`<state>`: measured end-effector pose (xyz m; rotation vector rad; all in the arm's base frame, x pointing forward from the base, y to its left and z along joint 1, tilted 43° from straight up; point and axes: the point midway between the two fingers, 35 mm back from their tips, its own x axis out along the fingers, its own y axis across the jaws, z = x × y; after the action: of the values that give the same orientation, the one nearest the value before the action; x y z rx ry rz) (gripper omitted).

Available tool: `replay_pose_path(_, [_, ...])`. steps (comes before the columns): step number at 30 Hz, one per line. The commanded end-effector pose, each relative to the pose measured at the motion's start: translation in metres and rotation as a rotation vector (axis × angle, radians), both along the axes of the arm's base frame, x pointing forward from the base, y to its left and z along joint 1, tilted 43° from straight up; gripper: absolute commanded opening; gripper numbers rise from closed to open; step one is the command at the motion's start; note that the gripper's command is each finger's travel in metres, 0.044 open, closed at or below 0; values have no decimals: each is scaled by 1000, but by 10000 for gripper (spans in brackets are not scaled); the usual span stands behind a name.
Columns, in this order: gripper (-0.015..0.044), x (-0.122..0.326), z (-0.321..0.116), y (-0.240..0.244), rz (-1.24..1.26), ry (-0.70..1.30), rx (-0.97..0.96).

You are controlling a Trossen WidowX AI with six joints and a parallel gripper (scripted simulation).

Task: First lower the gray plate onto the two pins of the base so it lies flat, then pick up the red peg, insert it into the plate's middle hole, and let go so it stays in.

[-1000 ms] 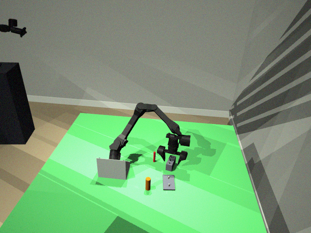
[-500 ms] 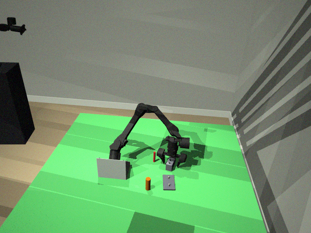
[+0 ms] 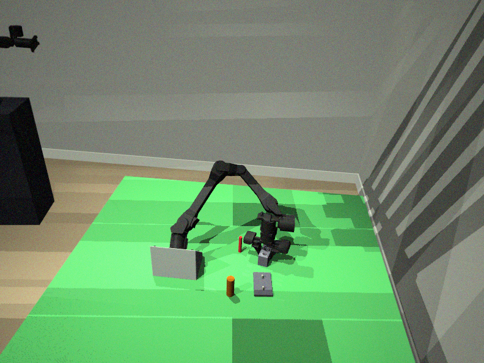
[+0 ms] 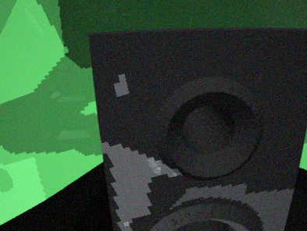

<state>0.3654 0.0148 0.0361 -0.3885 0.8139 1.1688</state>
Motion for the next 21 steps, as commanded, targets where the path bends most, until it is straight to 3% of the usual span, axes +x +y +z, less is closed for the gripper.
replay_pose_path(1, [39,0,0,0,-3,2,5])
replay_pose_path(7, [0,0,0,0,-3,2,5])
replay_pose_path(21, [0,3,14,-13,-4,3,-2])
